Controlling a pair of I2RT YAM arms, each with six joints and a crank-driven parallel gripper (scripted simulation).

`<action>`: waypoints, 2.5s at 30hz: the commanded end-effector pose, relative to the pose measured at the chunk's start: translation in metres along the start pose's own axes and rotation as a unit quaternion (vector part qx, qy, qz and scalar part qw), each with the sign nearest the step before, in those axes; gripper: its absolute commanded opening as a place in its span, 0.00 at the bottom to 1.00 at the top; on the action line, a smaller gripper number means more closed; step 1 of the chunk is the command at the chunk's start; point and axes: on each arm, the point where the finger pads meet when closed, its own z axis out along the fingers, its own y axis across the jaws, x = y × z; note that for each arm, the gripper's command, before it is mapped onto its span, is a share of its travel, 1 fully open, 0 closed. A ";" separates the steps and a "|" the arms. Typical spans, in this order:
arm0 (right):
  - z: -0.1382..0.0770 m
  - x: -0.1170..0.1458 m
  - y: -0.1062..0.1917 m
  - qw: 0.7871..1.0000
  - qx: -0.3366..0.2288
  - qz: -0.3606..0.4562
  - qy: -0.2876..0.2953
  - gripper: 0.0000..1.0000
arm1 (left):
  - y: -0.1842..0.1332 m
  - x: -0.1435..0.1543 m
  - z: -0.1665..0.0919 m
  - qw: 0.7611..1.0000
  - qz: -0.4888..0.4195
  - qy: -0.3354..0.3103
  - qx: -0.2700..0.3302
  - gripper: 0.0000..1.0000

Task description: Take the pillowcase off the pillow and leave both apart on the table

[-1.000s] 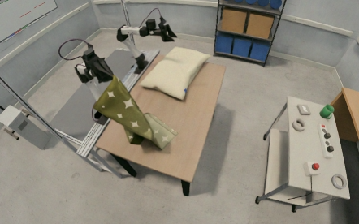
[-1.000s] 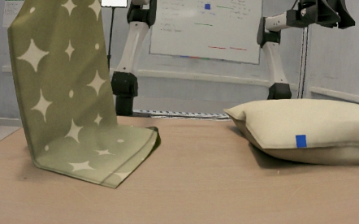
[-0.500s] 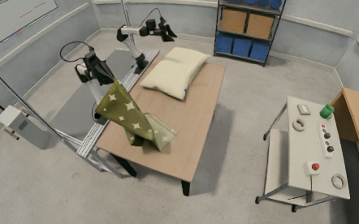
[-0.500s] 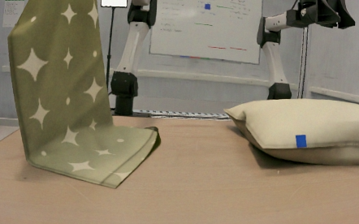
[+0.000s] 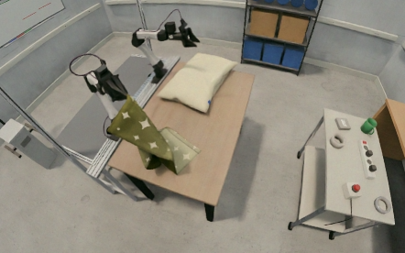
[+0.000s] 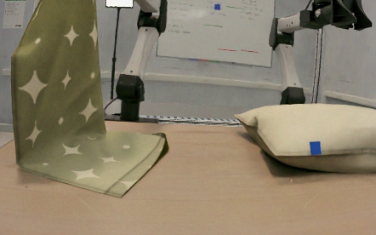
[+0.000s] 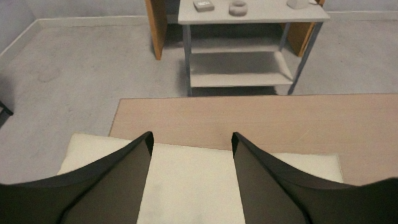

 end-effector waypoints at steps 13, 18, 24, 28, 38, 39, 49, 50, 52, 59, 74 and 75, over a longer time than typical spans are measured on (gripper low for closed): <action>-0.023 -0.010 -0.004 0.999 0.005 -0.001 -0.038 0.01 | 0.000 -0.016 -0.004 1.000 -0.005 -0.016 0.001 0.63; -0.028 0.007 -0.006 1.000 0.006 -0.002 -0.026 0.01 | 0.000 -0.016 -0.004 1.000 -0.005 -0.016 0.001 0.63; -0.041 0.015 -0.008 0.999 0.008 -0.004 -0.031 0.01 | 0.000 -0.016 -0.004 1.000 -0.005 -0.016 0.001 0.63; -0.052 0.024 -0.010 0.999 0.012 -0.005 -0.032 0.01 | 0.000 -0.016 -0.004 1.000 -0.005 -0.016 0.001 0.63; -0.073 0.043 -0.014 0.999 0.017 -0.008 -0.030 0.01 | 0.000 -0.016 -0.004 1.000 -0.005 -0.016 0.001 0.63; -0.075 0.046 -0.014 0.999 0.019 -0.008 -0.029 0.01 | 0.000 -0.016 -0.004 1.000 -0.005 -0.016 0.001 0.63; -0.080 0.047 -0.014 0.999 0.019 -0.008 -0.030 0.01 | 0.000 -0.016 -0.004 1.000 -0.005 -0.016 0.001 0.63; -0.077 0.049 -0.014 0.999 0.020 -0.007 -0.026 0.01 | 0.000 -0.016 -0.004 1.000 -0.005 -0.016 0.001 0.63; -0.076 0.058 -0.014 1.000 0.019 -0.006 -0.016 0.01 | 0.000 -0.016 -0.004 1.000 -0.005 -0.016 0.001 0.63; -0.088 0.063 -0.017 1.000 0.022 -0.009 -0.017 0.01 | 0.000 -0.016 -0.004 1.000 -0.005 -0.016 0.001 0.63; -0.122 0.089 -0.023 0.999 0.033 -0.015 -0.023 0.01 | 0.000 -0.016 -0.004 1.000 -0.005 -0.016 0.001 0.63; -0.124 0.091 -0.023 0.999 0.034 -0.015 -0.023 0.01 | 0.000 -0.016 -0.004 1.000 -0.005 -0.016 0.001 0.63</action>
